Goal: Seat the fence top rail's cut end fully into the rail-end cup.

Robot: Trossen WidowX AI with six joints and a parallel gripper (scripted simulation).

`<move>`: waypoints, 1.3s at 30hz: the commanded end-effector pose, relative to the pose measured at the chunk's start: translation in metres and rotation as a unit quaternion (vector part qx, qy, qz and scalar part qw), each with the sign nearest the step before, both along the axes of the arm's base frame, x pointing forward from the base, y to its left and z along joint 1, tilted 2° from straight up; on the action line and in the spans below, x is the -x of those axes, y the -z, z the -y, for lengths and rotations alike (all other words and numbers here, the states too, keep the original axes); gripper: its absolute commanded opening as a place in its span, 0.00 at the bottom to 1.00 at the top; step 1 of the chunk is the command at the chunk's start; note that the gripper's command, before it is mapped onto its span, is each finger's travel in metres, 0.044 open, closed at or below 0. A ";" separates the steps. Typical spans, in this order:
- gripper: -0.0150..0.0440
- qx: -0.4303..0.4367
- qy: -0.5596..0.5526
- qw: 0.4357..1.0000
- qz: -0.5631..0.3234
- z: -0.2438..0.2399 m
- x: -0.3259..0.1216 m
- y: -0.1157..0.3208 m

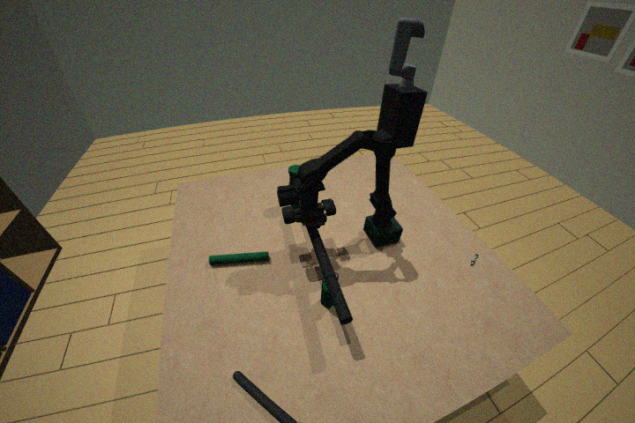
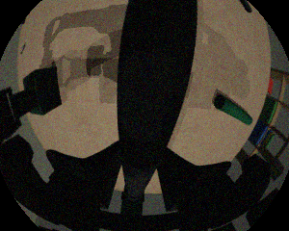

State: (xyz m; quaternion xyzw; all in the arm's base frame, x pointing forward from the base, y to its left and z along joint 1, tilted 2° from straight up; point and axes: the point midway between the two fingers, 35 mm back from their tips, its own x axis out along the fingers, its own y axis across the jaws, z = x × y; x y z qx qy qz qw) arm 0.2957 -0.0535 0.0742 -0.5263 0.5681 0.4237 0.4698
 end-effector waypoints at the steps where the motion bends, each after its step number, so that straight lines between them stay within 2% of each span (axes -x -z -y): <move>1: 0.25 0.000 0.000 1.000 0.000 0.002 0.000 0.000; 39: 0.25 0.002 0.000 1.000 0.000 0.032 0.001 -0.004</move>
